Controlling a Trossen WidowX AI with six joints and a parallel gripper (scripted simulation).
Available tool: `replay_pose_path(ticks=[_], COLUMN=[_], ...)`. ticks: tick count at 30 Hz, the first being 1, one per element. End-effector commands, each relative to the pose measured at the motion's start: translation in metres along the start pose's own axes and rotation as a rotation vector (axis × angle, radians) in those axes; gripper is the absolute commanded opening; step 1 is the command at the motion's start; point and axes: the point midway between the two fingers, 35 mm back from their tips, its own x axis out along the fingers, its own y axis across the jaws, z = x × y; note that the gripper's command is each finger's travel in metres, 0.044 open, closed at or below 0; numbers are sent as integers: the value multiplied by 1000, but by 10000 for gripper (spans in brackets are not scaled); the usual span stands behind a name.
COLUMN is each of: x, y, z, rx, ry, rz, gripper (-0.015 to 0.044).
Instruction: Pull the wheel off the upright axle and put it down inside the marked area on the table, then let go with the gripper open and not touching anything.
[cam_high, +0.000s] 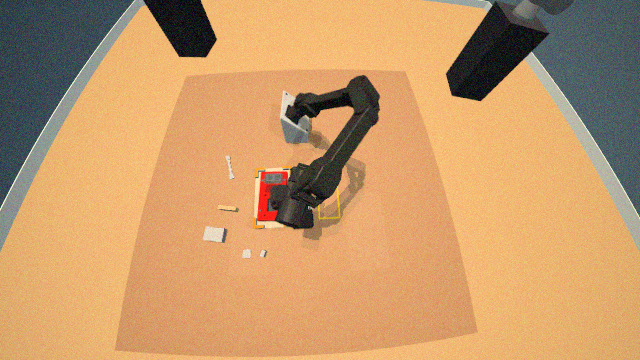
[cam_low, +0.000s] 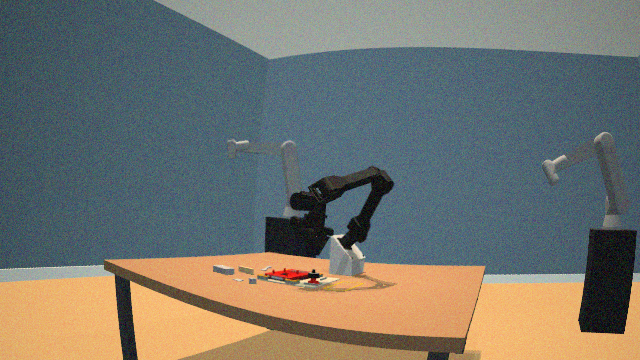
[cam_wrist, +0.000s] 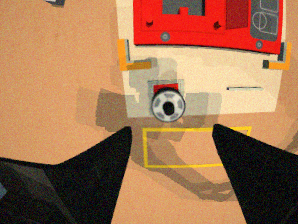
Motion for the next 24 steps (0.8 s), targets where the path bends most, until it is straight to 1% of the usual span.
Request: replay_pose_path(ticks=[1,4,6,9,13,18,20,24], x=[0,2,10,31,69,75,72,72], y=[-1,0,1,2,0,-2,-3,-3], z=[-3,-2,-2,-3,-5,-5,-6,-6], rx=[28,28,28,28,28,28,22,22], ry=[24,24,24,23,27,28,22,22], rz=[0,0,0,0,0,0,-15,-15], gripper=[300,300,300,300,300,300,247,221])
